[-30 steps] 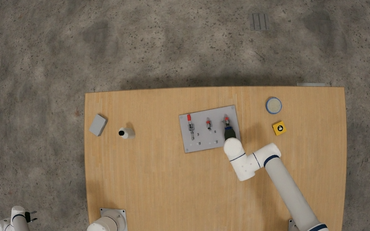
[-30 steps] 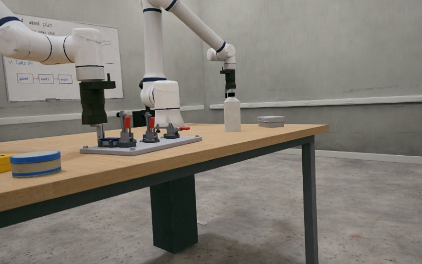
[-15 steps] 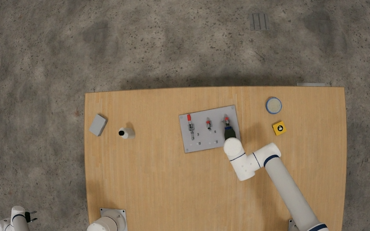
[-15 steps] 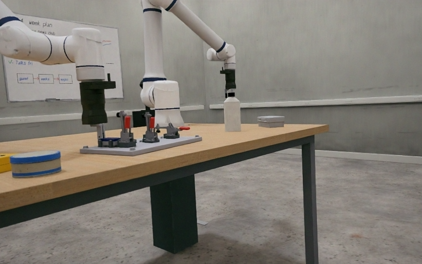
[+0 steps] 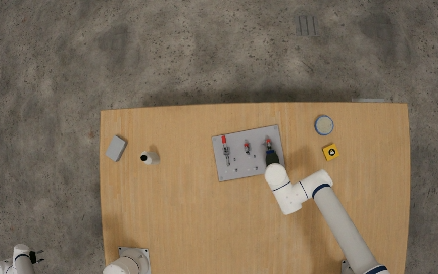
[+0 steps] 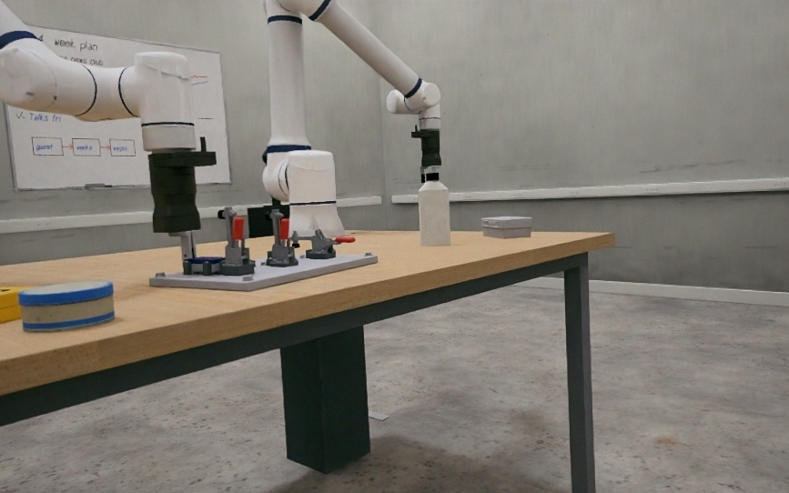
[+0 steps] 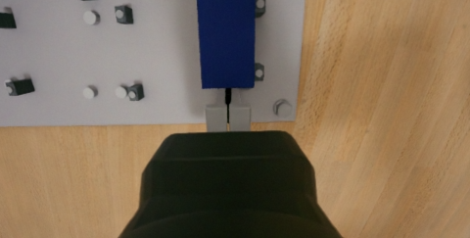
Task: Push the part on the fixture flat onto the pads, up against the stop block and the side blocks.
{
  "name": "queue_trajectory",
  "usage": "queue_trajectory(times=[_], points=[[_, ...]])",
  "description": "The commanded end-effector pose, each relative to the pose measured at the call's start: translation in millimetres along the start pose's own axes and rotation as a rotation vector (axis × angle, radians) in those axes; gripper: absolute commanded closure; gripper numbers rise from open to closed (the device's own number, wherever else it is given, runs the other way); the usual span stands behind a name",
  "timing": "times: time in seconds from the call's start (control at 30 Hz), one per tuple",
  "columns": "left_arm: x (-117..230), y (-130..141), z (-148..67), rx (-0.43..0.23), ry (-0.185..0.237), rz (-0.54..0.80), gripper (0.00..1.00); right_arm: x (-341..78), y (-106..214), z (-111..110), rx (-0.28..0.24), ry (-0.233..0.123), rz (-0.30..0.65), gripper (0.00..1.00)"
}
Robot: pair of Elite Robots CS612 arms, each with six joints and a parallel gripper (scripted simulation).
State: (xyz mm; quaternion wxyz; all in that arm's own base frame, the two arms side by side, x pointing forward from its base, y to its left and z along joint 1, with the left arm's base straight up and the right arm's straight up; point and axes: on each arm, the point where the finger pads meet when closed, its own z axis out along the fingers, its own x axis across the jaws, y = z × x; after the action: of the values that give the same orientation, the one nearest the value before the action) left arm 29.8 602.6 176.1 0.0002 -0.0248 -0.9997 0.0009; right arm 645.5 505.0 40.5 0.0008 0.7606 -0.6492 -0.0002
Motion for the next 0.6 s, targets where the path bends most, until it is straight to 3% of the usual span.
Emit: queue_trajectory(times=[0.0,0.57], points=[[-0.2,0.7,-0.9,-0.002,0.0,0.0,0.0,-0.4,2.7,-1.2,0.002,-0.001,0.0,1.0],[-0.2,0.7,-0.9,-0.002,0.0,0.0,0.0,-0.4,18.5,-1.2,0.002,-0.001,0.0,1.0]])
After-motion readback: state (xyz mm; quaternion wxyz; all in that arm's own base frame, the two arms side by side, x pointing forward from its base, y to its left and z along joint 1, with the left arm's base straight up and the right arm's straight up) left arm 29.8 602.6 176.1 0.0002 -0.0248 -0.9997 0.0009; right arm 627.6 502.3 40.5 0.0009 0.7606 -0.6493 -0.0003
